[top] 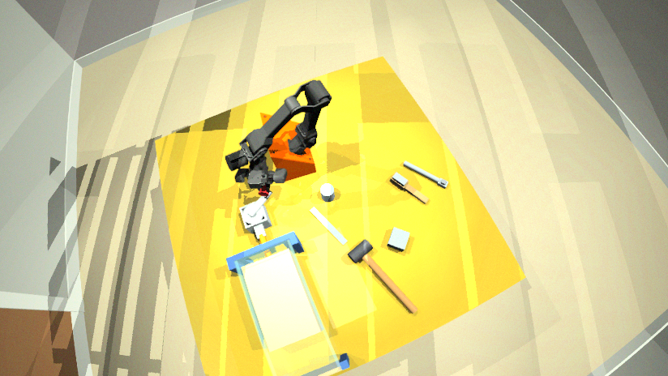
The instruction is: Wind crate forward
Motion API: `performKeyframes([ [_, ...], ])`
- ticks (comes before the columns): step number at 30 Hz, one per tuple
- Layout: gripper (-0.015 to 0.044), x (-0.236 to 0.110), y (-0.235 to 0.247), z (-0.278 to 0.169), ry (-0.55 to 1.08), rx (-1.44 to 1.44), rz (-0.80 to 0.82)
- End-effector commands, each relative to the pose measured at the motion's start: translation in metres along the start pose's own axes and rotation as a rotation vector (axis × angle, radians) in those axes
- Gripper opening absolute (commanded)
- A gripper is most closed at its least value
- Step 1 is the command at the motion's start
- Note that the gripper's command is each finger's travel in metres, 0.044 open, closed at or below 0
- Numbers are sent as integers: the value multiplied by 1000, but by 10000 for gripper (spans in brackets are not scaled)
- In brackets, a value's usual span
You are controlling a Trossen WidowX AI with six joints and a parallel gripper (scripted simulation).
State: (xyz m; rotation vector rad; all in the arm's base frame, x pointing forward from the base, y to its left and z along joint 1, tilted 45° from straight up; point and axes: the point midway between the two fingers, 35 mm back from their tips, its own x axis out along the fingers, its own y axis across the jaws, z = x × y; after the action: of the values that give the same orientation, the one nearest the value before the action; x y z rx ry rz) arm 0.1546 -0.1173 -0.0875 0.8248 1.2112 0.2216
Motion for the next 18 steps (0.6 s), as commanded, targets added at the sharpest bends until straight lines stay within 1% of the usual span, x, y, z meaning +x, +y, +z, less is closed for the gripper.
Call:
performKeyframes([
  [1, 0, -1, -14, -7, 26, 7, -30],
  [18, 0, -4, -33, -11, 26, 7, -32],
])
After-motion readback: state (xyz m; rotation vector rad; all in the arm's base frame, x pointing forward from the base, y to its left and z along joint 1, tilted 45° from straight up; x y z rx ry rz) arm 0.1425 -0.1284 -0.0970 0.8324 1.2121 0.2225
